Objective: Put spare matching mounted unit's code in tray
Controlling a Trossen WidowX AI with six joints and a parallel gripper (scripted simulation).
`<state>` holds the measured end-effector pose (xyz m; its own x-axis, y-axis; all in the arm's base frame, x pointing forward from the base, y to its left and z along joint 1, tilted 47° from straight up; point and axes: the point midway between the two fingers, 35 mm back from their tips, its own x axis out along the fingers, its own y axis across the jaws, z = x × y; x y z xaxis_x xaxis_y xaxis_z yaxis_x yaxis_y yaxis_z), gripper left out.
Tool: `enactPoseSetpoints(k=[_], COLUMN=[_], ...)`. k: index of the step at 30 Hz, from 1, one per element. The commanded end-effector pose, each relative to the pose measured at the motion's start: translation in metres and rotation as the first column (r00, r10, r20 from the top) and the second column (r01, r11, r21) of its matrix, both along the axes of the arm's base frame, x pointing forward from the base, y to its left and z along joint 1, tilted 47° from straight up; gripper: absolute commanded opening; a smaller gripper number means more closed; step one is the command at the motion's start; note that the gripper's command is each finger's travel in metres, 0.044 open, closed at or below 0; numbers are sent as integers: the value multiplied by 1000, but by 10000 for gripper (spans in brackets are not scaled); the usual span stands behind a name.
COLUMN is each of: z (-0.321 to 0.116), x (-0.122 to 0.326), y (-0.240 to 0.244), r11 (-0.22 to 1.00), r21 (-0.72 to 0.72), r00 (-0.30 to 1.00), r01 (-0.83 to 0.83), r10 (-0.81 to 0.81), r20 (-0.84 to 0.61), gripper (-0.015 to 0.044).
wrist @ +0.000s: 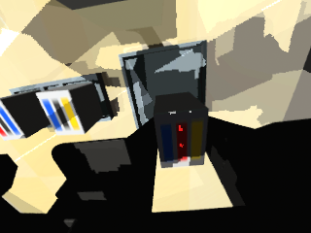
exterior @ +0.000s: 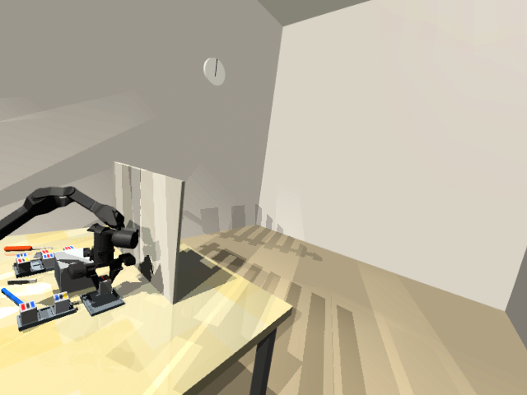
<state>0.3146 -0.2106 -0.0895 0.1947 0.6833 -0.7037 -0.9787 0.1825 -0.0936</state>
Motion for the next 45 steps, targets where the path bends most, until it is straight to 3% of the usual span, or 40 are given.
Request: enactPoseSetpoints(k=[1,38,45], z=[-2,-19,-18], x=[0,2,3], y=[4,25,22], r11=[1000,1000,1000], r21=[7,10,3], r00=[1000,1000,1000], r01=[7,7,-1], r10=[-7,-7,1], r20=[-3,-2,1], gripper=[0,0,184])
